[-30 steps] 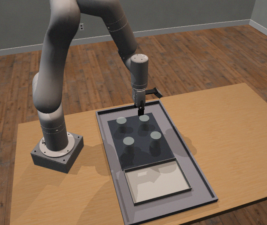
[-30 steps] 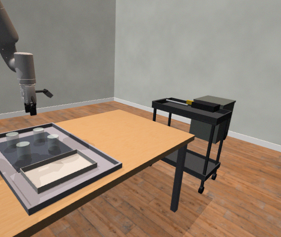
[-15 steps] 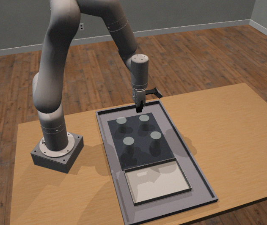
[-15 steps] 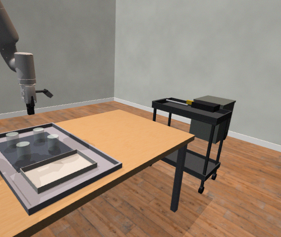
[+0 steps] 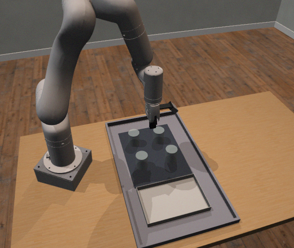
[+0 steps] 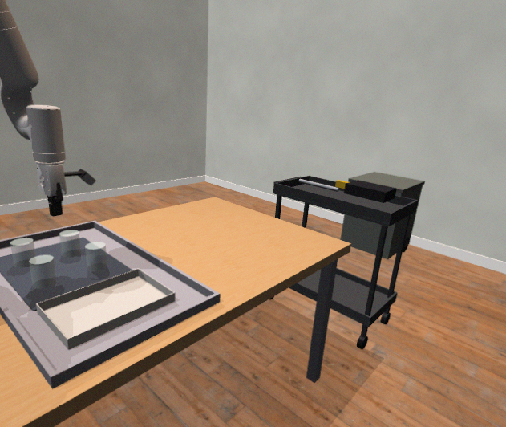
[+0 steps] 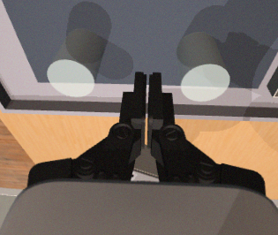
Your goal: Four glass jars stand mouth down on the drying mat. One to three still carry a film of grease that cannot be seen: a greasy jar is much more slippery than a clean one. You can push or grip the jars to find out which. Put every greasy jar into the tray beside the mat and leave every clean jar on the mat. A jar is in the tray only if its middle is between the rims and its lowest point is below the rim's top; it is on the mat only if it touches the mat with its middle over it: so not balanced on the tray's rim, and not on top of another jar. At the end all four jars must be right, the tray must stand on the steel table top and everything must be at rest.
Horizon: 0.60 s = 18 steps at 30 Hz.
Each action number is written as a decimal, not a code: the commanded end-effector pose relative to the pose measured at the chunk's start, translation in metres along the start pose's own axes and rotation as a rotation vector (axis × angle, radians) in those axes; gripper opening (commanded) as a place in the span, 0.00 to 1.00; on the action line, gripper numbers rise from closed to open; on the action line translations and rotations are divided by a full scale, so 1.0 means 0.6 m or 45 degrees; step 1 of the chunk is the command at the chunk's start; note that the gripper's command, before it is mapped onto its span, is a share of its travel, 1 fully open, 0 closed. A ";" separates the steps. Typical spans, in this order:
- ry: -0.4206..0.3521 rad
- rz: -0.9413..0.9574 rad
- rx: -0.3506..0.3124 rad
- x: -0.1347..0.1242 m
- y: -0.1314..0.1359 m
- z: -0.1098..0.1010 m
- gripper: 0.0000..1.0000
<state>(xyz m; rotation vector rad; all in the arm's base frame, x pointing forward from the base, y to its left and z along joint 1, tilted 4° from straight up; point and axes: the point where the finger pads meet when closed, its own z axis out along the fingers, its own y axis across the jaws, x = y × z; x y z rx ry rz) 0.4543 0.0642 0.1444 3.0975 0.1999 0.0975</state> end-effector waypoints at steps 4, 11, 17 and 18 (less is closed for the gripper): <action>0.005 0.000 -0.001 0.005 0.000 0.074 0.00; 0.005 0.000 -0.001 0.022 0.077 0.074 0.00; 0.005 0.000 -0.001 0.034 0.128 0.074 0.00; 0.005 0.000 -0.001 0.034 0.128 0.074 0.00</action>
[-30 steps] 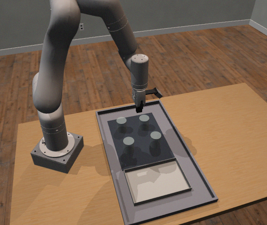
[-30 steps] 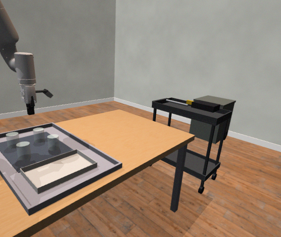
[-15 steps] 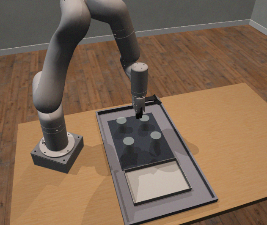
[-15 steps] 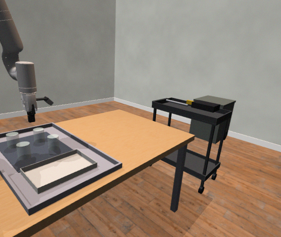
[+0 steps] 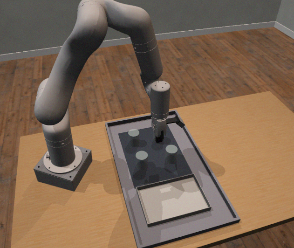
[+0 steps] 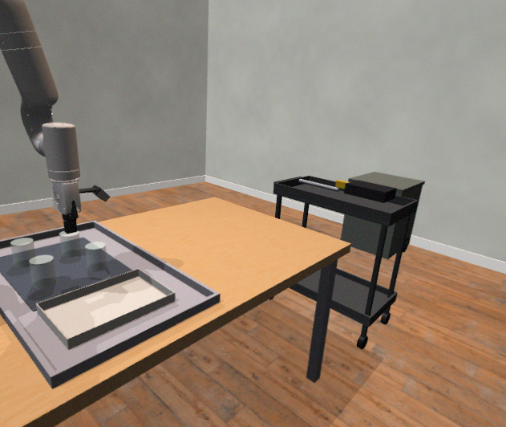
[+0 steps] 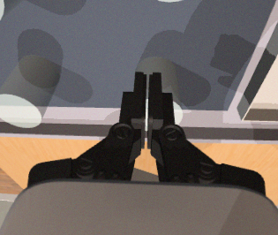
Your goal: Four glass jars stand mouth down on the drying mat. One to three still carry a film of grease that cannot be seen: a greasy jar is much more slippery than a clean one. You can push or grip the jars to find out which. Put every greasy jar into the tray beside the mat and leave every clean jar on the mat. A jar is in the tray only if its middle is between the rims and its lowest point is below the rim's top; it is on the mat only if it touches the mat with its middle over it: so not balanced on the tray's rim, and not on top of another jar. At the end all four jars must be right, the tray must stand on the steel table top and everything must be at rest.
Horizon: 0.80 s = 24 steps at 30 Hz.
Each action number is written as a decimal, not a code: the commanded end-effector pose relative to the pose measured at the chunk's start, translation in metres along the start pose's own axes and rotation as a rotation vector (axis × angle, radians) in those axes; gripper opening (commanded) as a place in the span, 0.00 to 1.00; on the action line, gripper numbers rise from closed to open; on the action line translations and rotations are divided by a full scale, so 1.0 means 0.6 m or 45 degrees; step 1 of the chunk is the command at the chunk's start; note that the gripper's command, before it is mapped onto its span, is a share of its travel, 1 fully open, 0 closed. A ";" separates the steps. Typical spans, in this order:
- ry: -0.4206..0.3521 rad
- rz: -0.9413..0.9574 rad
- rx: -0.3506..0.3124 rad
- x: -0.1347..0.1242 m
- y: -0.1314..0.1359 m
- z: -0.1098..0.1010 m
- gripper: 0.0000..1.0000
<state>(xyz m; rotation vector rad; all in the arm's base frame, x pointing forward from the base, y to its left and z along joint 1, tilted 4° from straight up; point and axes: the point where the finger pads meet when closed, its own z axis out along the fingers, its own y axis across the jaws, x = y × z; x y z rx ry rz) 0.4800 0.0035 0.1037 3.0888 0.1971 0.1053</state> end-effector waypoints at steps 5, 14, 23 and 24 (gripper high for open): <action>0.000 -0.001 0.010 0.008 0.025 0.032 0.00; 0.000 -0.001 0.010 0.008 0.024 0.088 0.00; 0.000 -0.001 0.010 0.008 0.024 0.128 0.00; 0.000 -0.001 0.010 0.008 0.024 0.128 0.00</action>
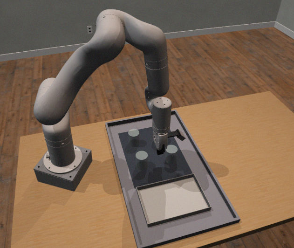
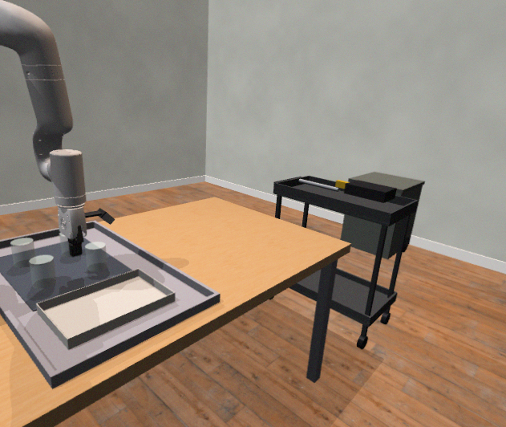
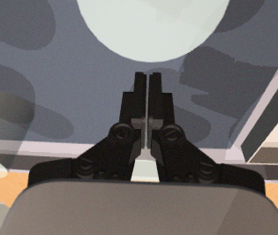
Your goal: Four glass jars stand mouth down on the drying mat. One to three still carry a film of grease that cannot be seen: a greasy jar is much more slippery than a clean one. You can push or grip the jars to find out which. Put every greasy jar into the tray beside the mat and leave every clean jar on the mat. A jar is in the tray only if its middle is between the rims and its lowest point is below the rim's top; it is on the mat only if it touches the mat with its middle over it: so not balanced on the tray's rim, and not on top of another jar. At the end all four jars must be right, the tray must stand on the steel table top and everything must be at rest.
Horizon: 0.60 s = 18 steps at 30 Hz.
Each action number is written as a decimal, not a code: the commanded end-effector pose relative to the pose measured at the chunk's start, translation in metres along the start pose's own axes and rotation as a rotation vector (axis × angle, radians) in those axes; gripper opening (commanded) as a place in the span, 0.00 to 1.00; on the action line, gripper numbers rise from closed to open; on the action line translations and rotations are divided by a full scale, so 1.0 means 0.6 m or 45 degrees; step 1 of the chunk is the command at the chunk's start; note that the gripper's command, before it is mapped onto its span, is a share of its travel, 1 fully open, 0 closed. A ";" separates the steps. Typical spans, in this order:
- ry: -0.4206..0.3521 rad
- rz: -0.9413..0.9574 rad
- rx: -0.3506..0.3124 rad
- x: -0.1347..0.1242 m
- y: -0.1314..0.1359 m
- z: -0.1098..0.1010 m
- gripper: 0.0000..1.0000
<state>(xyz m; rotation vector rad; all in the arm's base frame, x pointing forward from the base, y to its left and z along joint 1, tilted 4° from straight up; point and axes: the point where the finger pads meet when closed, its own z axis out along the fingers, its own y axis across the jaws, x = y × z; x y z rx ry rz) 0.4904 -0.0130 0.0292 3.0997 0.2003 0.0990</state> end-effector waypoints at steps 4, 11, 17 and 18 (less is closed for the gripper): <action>0.004 0.000 -0.004 0.003 0.001 0.002 0.00; 0.004 0.000 -0.004 0.004 0.001 0.002 0.00; 0.004 0.000 -0.004 0.005 0.001 0.002 0.00; 0.004 0.000 -0.004 0.005 0.001 0.002 0.00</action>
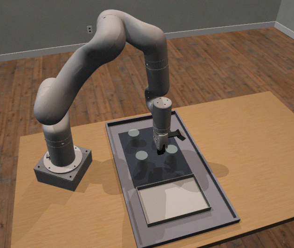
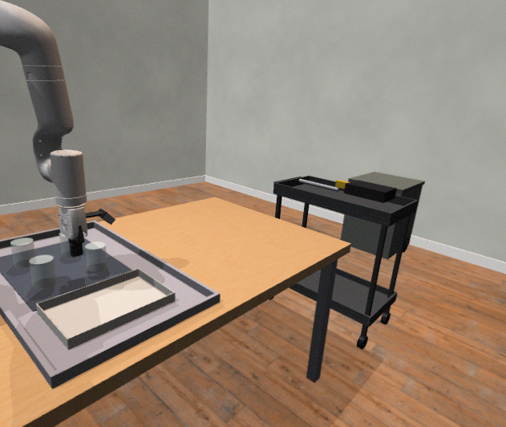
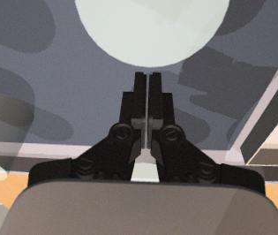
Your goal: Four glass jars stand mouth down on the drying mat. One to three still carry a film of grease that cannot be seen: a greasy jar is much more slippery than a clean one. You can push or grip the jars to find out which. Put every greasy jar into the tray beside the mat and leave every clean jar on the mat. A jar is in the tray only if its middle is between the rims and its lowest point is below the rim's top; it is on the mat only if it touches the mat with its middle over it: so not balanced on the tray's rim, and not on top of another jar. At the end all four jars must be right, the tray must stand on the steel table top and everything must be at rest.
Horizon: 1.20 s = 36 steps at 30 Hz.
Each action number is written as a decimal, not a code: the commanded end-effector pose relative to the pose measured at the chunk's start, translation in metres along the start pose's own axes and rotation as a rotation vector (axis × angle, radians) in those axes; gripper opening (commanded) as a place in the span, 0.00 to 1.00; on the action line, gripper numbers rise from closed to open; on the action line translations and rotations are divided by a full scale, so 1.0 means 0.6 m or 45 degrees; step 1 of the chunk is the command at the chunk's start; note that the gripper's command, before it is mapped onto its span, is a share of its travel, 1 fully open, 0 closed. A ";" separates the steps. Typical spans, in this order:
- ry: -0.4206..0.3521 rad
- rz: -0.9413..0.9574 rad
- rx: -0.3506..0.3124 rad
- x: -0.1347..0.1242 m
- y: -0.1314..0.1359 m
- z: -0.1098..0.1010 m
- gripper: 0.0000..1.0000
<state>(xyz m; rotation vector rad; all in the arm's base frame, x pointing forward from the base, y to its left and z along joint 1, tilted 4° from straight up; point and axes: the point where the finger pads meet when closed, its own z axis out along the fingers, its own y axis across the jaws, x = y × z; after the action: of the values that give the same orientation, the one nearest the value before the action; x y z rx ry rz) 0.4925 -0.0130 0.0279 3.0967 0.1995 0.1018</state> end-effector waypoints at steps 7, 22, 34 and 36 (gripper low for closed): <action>0.002 0.000 0.000 0.003 0.000 -0.001 0.00; 0.002 0.000 0.000 0.006 0.000 -0.001 0.00; 0.002 0.000 0.000 0.009 0.000 -0.001 0.00; 0.002 0.000 0.000 0.009 0.000 -0.001 0.00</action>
<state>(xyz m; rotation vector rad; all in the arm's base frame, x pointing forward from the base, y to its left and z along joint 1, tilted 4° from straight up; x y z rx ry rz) 0.4967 -0.0125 0.0281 3.0966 0.1995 0.1017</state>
